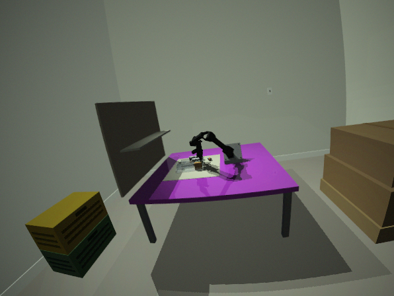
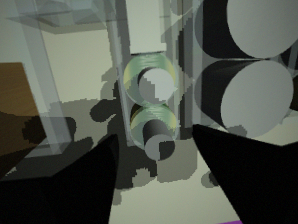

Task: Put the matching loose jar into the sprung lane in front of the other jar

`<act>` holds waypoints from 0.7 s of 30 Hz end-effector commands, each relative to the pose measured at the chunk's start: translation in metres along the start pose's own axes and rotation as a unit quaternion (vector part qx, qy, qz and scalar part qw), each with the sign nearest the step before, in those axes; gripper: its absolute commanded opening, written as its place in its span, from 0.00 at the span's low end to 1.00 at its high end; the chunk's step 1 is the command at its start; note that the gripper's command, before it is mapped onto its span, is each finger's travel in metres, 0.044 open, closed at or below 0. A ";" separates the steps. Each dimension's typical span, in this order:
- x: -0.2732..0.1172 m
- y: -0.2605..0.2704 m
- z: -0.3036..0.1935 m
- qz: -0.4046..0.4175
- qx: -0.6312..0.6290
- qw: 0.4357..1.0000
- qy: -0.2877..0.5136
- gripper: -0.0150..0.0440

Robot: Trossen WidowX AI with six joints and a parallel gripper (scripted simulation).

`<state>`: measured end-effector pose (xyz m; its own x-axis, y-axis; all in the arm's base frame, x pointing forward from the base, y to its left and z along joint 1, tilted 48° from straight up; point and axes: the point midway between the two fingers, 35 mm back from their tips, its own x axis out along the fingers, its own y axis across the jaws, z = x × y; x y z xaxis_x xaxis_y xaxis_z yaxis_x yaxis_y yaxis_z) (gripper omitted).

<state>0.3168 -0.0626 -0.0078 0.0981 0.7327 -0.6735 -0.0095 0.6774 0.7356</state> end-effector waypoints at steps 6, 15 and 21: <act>-0.003 -0.002 -0.028 -0.002 0.000 1.000 0.001 0.72; -0.003 -0.002 -0.061 -0.002 0.001 1.000 0.001 0.72; -0.003 -0.001 -0.079 -0.001 0.001 1.000 0.001 0.72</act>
<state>0.2474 -0.0608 -0.0126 0.0953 0.7324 -0.6742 -0.0038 0.6775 0.7355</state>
